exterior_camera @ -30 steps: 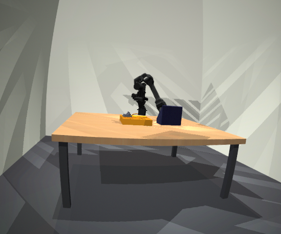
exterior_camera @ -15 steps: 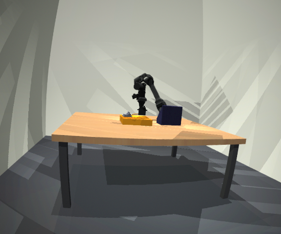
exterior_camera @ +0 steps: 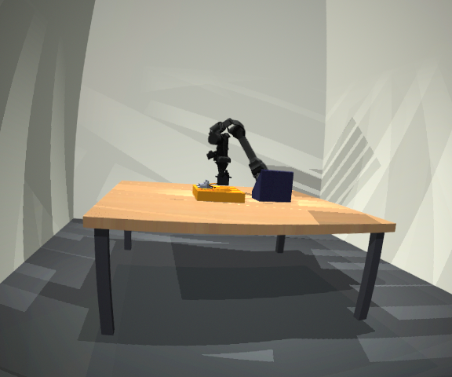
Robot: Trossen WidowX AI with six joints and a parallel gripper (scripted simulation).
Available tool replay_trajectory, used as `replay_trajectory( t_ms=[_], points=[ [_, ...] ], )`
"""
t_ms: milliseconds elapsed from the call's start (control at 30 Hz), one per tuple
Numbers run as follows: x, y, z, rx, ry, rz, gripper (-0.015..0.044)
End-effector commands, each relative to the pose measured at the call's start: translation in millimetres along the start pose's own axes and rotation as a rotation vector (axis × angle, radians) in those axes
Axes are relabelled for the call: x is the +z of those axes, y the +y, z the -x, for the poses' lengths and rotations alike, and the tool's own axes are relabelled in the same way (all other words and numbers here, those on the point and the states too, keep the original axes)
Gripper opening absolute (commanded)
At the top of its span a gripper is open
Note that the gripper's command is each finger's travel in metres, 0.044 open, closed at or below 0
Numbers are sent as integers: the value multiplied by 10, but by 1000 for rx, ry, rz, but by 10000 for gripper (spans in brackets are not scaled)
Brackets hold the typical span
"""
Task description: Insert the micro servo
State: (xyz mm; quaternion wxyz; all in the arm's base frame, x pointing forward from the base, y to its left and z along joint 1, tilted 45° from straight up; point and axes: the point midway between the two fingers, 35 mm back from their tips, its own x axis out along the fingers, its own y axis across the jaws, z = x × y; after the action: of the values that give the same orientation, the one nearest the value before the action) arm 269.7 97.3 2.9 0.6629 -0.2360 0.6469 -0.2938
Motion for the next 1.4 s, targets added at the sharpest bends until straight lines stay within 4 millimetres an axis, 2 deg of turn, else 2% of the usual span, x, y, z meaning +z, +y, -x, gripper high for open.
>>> replay_trajectory(
  t_ms=[0, 600, 1133, 1367],
  points=[
    [174, -5, 22, 2, -7, -1, 0],
    [807, -17, 29, 1, -10, -3, 0],
    [819, -21, -161, 0, -11, -4, 0],
    [819, -22, -171, 0, -11, -4, 0]
  ],
)
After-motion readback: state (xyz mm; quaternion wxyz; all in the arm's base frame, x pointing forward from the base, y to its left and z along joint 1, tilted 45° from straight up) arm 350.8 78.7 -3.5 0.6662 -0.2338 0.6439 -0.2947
